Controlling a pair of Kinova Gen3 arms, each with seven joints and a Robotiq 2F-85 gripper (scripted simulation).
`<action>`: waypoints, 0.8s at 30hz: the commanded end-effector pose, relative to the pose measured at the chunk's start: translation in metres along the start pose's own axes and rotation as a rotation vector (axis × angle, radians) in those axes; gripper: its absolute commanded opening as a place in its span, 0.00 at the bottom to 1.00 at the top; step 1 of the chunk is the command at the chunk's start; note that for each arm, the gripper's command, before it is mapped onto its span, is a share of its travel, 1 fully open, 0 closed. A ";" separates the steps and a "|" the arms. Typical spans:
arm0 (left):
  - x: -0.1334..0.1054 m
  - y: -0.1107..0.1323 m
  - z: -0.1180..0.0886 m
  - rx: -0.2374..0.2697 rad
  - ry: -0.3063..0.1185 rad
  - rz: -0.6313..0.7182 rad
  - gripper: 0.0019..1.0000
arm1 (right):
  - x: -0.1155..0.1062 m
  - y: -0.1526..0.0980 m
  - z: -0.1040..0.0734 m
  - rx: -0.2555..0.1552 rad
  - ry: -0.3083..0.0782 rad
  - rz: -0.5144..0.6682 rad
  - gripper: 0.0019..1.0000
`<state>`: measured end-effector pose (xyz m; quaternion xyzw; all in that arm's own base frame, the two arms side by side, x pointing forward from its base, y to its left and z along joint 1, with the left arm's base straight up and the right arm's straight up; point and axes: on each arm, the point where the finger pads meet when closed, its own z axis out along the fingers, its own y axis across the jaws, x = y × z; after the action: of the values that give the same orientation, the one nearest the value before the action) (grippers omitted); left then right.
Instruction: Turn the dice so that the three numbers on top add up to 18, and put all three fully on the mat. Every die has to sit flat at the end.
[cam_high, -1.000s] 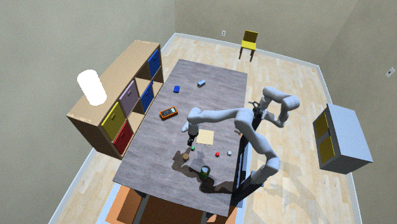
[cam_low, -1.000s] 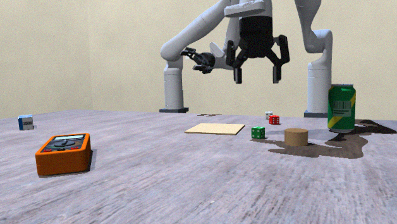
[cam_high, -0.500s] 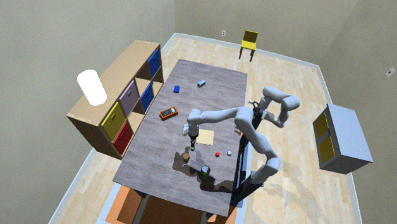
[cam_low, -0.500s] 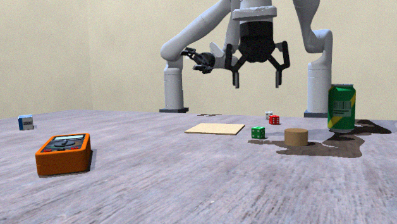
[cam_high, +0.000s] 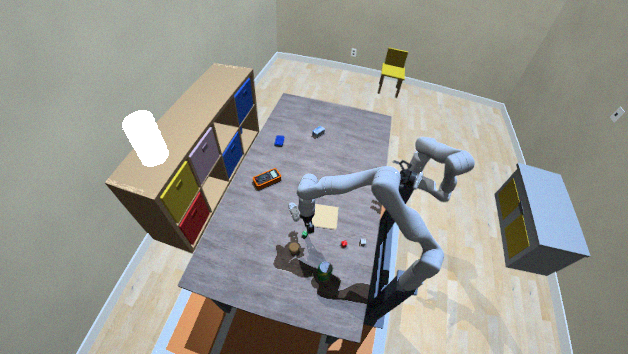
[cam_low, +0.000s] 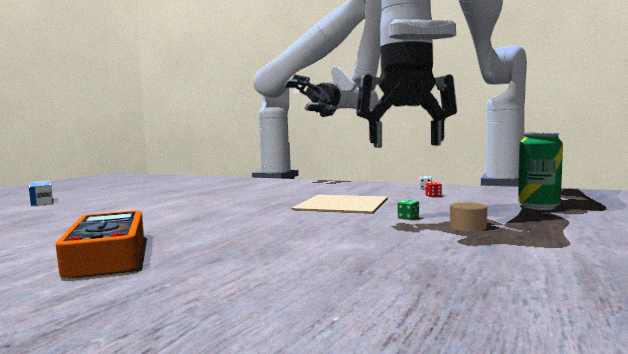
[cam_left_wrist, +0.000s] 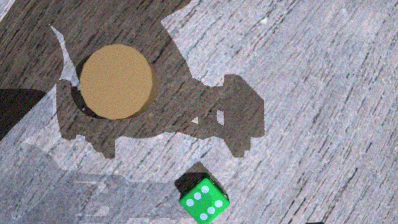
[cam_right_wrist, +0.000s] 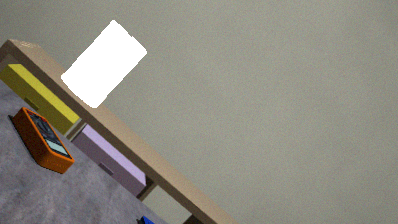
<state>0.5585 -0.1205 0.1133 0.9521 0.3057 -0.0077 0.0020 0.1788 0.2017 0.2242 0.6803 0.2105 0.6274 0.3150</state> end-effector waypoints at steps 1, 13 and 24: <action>0.000 0.000 0.002 0.002 0.007 -0.152 1.00 | 0.000 0.000 0.000 0.000 0.000 0.001 1.00; 0.001 -0.001 0.008 -0.003 0.013 -0.455 1.00 | 0.000 0.000 0.000 0.000 0.000 0.001 1.00; 0.002 -0.001 0.009 -0.006 0.016 -0.561 1.00 | 0.000 0.000 0.000 0.000 0.000 0.001 1.00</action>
<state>0.5587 -0.1184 0.1034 0.8359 0.5489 -0.0008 -0.0001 0.1788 0.2017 0.2242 0.6803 0.2105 0.6274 0.3150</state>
